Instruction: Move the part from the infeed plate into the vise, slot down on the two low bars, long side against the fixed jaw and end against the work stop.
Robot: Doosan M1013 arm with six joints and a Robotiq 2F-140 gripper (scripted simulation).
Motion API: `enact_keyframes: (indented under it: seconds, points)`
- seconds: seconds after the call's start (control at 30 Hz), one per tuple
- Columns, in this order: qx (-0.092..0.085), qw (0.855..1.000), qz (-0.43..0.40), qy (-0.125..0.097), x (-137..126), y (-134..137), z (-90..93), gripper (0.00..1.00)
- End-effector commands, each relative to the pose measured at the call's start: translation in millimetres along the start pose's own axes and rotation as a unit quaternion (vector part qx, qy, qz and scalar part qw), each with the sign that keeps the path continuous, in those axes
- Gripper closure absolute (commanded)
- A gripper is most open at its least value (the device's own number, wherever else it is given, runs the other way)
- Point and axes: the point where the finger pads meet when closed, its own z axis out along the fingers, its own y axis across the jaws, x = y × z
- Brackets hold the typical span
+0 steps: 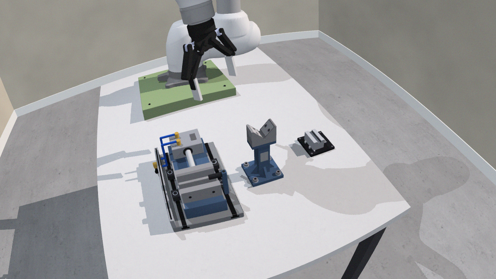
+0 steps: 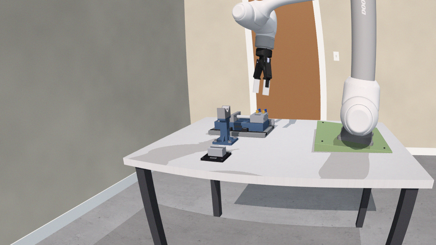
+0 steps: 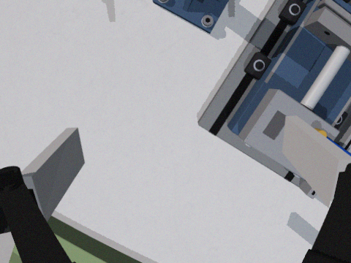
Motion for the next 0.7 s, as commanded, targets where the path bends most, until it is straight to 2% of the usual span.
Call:
enact_keyframes:
  seconds: [0.0, 0.03, 0.23, 0.27, 0.3, 0.37, 0.4, 0.47, 0.53, 0.67]
  points:
    - [0.006, 0.996, -0.085, -0.016, 42, -13, -2.2, 0.0]
    - [0.006, 0.996, -0.089, -0.017, 44, -14, -2.3, 0.0]
    - [0.012, 0.979, -0.201, -0.037, 98, -42, -3.0, 0.0]
    - [0.012, 0.979, -0.202, -0.037, 98, -42, -3.0, 0.0]
    - [0.014, 0.971, -0.235, -0.042, 114, -52, -2.7, 0.0]
    - [0.015, 0.966, -0.255, -0.046, 124, -59, -2.4, 0.0]
    - [0.017, 0.958, -0.282, -0.051, 137, -68, -1.8, 0.0]
    - [0.017, 0.958, -0.282, -0.051, 137, -68, -1.8, 0.0]
    - [0.02, 0.938, -0.342, -0.061, 166, -91, -0.1, 0.0]
    - [0.022, 0.919, -0.388, -0.069, 189, -112, 1.8, 0.0]
